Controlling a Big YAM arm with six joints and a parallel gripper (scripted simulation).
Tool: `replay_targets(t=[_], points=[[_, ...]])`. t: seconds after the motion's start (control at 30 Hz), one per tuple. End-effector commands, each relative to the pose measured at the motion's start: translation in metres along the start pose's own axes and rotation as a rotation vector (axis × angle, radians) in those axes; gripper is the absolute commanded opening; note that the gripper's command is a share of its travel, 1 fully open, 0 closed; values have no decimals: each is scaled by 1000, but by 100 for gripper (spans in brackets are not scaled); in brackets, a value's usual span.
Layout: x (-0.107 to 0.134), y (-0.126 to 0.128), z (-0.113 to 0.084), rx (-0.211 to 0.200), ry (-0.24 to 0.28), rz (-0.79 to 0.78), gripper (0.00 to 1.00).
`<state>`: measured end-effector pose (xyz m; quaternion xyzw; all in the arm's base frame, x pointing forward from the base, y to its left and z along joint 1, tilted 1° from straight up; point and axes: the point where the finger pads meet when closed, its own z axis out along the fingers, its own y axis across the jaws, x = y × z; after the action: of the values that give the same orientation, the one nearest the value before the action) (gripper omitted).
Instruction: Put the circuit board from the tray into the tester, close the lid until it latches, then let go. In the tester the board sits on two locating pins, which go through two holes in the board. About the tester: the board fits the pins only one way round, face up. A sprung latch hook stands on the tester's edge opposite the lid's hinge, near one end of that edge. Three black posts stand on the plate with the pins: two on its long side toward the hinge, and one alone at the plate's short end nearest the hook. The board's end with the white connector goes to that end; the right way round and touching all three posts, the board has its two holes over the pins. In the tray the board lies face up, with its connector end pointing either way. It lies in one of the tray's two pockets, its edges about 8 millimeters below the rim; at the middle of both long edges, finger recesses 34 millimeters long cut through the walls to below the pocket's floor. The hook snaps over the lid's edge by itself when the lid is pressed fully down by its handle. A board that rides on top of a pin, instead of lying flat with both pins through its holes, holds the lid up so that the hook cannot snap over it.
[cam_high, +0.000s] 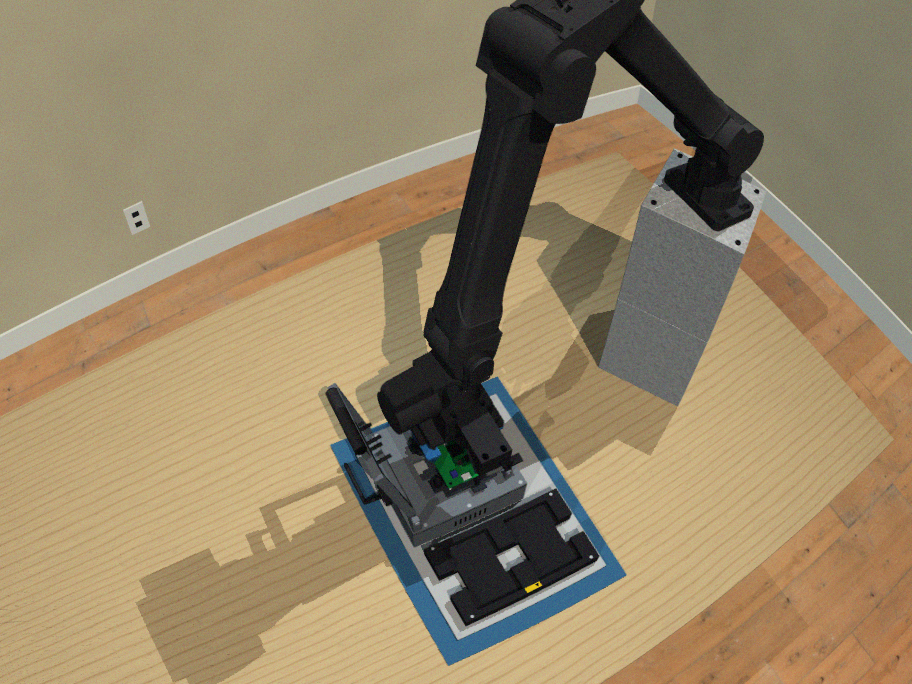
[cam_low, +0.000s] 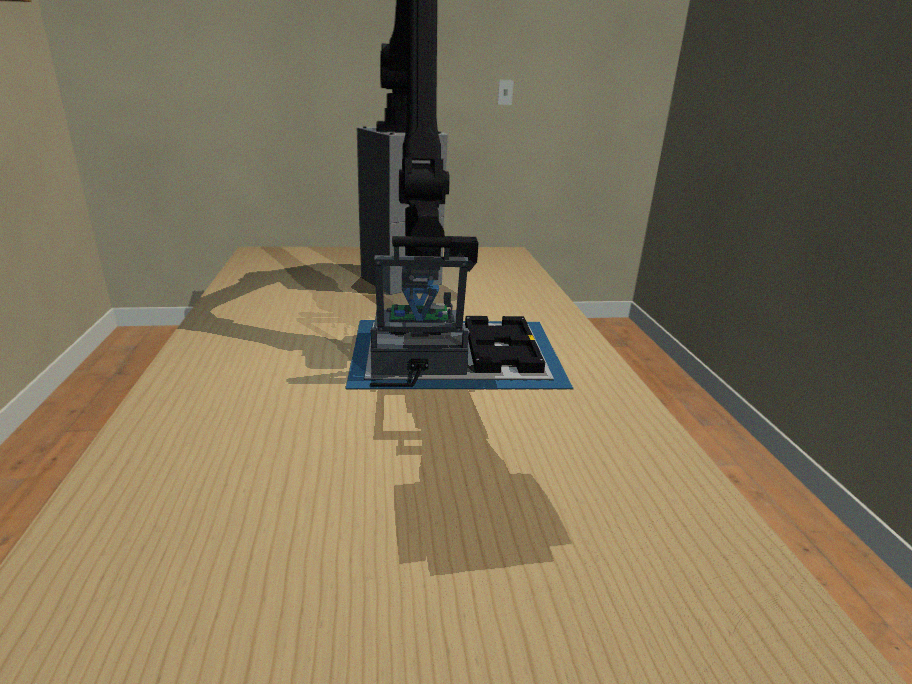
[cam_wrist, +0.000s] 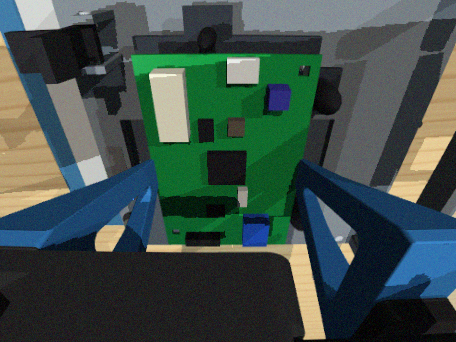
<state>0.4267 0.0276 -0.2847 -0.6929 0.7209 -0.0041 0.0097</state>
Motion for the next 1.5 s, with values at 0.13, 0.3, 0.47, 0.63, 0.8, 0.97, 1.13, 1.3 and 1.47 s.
replay_targets(t=[0.13,0.3,0.47,0.63,0.8,0.97,1.13,1.3,1.47], points=[[-5,-3,5,6,-6,-3,72],[-5,-2,5,6,-6,-3,72],[-5,-2,6,6,-6,-3,72],[-5,-1,6,6,-6,-3,72],[-5,0,6,5,-6,-3,72],[-4,2,6,3,-6,-3,72],[-4,3,6,1,-5,-3,72],[-4,3,6,0,-5,-3,72],[-4,4,6,0,-5,-3,72]])
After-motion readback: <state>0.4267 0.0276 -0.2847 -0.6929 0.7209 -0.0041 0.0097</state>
